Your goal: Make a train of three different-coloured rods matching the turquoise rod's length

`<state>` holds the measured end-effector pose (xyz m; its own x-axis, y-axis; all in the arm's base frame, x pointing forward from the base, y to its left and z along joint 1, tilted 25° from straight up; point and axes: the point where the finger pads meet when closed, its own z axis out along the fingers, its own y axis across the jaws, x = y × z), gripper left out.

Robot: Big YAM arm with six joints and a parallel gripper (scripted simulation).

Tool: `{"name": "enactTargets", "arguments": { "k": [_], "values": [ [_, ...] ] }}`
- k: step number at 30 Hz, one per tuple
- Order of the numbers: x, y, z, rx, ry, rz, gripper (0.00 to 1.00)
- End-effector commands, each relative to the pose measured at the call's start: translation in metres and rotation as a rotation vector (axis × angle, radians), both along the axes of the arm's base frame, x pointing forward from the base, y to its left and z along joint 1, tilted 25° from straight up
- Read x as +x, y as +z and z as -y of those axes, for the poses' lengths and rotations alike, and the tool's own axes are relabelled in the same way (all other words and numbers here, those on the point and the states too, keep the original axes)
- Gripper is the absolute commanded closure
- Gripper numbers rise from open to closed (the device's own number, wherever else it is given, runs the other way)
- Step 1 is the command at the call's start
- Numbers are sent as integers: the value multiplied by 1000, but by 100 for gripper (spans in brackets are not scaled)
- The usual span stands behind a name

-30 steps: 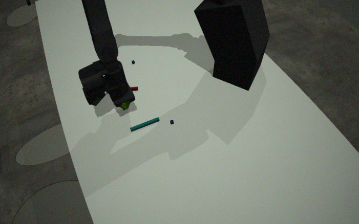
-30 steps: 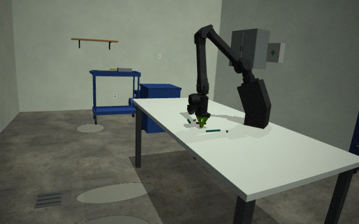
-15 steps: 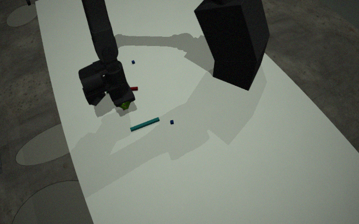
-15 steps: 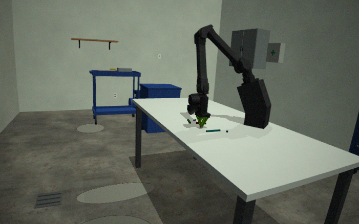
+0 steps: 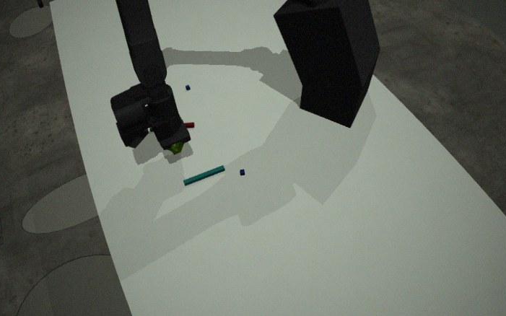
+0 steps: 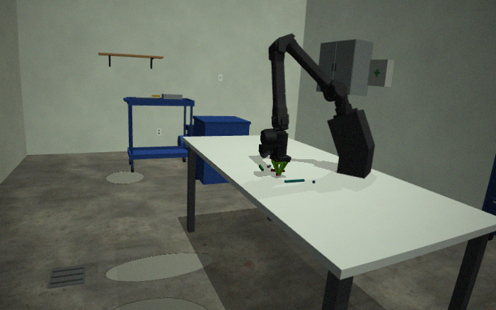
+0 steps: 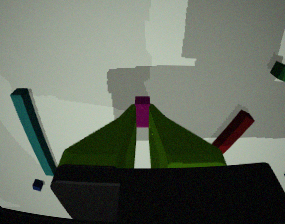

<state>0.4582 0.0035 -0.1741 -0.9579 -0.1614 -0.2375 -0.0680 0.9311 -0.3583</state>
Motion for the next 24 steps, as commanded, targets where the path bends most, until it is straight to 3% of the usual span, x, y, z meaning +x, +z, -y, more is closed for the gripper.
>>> {"name": "enactTargets", "arguments": {
  "k": [1,3,15,18,24],
  "values": [
    [1,21,-14,5,11,20,96],
    [1,21,-14,5,11,20,96],
    [-22,91,-38,5,10,21,96],
    [-30,82,-25,-3,-20,-15,96],
    [-26,84,-30,-1,-10,-8,96]
  ]
}}
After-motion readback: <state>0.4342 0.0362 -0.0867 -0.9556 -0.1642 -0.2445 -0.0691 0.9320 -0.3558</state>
